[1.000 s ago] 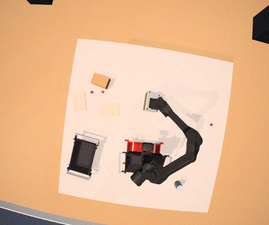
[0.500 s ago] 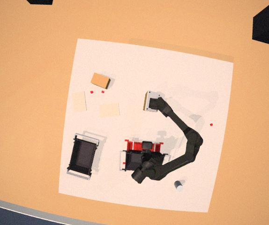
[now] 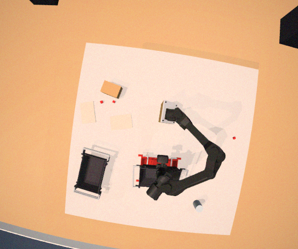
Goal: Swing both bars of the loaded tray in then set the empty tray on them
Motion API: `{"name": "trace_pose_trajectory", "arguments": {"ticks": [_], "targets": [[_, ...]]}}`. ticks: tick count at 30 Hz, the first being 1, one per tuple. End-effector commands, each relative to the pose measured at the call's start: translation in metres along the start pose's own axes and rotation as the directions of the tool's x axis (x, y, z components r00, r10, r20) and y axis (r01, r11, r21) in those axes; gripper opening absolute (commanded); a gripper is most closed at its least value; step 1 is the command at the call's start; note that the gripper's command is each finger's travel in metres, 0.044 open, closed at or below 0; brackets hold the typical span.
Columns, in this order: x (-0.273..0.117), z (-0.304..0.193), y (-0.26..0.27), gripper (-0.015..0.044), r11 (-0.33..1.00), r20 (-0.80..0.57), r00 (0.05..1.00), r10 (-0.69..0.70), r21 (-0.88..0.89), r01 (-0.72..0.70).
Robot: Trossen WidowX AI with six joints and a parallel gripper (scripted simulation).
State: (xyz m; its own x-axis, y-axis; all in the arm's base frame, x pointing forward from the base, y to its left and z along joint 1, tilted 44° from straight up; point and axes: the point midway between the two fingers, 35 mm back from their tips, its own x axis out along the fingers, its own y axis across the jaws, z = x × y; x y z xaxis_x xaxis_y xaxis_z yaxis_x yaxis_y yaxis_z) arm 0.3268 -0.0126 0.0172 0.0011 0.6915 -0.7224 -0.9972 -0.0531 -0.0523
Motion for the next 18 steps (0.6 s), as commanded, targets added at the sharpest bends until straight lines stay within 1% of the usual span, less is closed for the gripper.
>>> {"name": "trace_pose_trajectory", "arguments": {"ticks": [1,18], "targets": [[0.000,0.000,-0.001,0.0000,1.000,0.000,1.000,-0.014,0.001,0.014],[0.011,0.000,0.010,0.0000,1.000,0.001,1.000,-0.014,0.001,0.014]]}}
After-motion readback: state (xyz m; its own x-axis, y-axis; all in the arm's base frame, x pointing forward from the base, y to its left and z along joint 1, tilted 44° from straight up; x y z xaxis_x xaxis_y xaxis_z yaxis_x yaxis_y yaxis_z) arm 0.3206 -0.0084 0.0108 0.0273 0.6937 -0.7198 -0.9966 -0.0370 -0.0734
